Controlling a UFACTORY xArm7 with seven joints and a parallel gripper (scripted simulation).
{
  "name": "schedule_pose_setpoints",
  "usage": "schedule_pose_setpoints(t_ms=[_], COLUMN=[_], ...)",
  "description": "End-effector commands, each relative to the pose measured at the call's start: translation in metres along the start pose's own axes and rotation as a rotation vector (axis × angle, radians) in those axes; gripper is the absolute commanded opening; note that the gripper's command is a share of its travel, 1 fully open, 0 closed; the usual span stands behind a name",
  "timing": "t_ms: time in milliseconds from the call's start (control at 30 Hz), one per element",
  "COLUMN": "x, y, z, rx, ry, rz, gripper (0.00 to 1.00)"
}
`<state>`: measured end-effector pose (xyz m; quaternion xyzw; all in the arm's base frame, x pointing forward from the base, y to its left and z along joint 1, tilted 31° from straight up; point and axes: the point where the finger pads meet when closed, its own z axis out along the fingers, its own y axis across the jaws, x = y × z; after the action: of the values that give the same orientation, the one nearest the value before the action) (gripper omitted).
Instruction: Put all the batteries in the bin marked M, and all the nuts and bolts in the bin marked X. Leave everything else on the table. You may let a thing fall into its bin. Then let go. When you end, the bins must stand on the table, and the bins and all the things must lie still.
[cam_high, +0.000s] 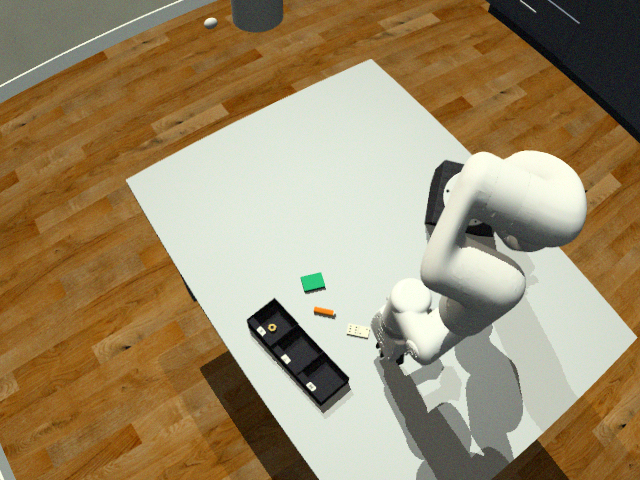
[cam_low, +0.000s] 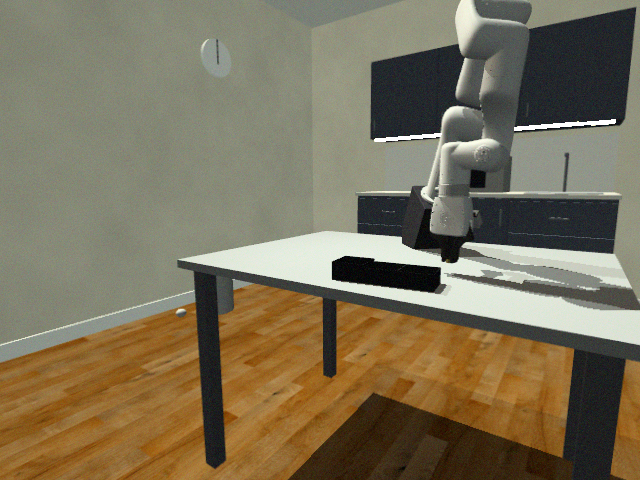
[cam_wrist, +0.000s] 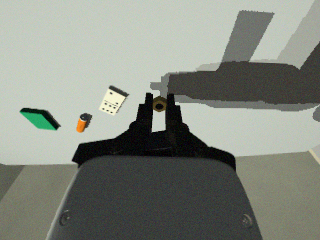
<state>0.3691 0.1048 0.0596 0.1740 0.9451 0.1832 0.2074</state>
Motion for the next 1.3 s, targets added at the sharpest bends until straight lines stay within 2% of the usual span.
schedule_pose_setpoints(t_ms=[0,167,800,867,1000,1100,1267], x=[-0.001,-0.001,-0.001,-0.001,-0.001,-0.006,-0.03], y=[0.001,0.001,0.001,0.001,0.001,-0.003,-0.021], z=[-0.013,-0.029,-0.029,-0.036,-0.036,-0.036,-0.035], rx=[-0.003,-0.003,-0.003,-0.003,-0.003,-0.003,-0.003], ry=[0.027,0.027,0.027,0.027,0.027,0.027,0.027], rz=[0.003,0.003,0.003,0.003,0.003,0.003,0.003], gripper=[0.0,0.0,0.0,0.0,0.0,0.0,0.0])
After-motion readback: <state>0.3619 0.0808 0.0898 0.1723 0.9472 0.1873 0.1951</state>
